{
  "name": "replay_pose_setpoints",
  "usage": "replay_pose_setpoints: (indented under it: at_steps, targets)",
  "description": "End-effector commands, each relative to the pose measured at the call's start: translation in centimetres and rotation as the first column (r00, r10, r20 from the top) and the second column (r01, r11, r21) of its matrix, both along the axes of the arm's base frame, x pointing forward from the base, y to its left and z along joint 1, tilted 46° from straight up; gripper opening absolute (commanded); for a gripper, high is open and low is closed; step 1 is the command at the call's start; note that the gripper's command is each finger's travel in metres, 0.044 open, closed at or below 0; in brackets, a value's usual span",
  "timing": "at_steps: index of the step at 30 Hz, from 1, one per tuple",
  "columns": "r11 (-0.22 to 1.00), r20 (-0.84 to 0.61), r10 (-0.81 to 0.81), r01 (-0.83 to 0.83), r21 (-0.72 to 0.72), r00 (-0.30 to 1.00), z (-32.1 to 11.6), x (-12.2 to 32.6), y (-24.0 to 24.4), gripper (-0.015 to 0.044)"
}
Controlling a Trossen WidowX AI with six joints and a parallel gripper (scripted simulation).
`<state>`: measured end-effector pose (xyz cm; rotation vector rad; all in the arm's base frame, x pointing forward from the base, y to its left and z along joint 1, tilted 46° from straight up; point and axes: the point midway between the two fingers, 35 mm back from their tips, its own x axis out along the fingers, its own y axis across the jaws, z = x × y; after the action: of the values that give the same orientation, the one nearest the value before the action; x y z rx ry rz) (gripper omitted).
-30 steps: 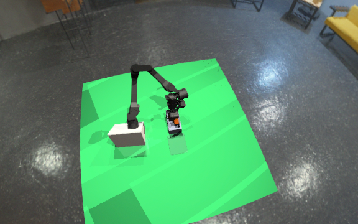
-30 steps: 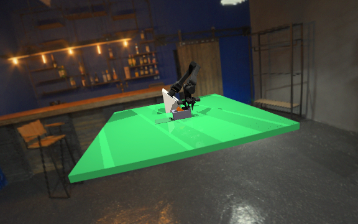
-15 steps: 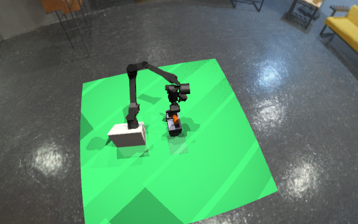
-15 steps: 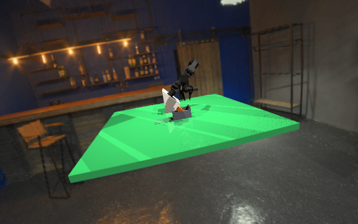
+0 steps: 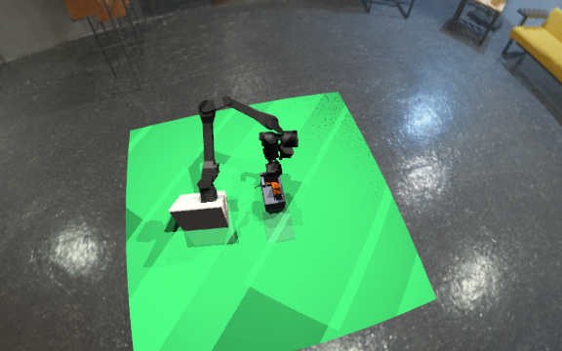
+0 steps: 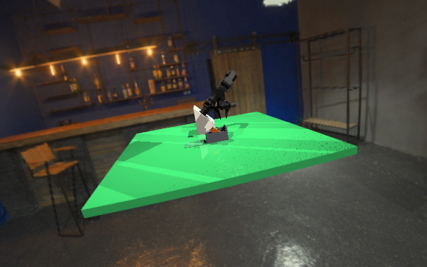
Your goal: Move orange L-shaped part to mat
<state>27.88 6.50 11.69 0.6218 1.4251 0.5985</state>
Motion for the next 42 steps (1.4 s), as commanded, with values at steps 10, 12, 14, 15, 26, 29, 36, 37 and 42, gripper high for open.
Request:
replay_pose_setpoints:
  at_steps: [10,12,14,15,26,29,36,37,42]
  targets:
    - [1.000,-0.002,-0.003,0.003,0.000,1.000,0.0,0.0,0.0,0.0180]
    - [1.000,-0.002,-0.003,0.003,0.000,1.000,0.0,0.0,0.0,0.0180]
    - [1.000,0.007,0.006,-0.006,-0.001,1.000,-0.1,0.0,-0.1,0.0206]
    - [1.000,0.026,0.026,-0.026,-0.003,0.999,-0.2,0.1,-0.2,0.0233]
    - [0.828,0.519,0.547,-0.517,-0.218,0.657,-2.7,0.9,-3.0,0.0280]
    - [0.722,0.610,0.655,-0.608,-0.330,0.447,-3.5,1.0,-3.9,0.0280]
    - [0.500,0.668,0.744,-0.663,-0.557,0.000,-5.0,1.1,-5.6,0.0280]
    - [0.500,0.668,0.744,-0.663,-0.557,0.000,-5.0,1.1,-5.6,0.0280]
    - [0.500,0.668,0.744,-0.663,-0.557,0.000,-5.0,1.1,-5.6,0.0280]
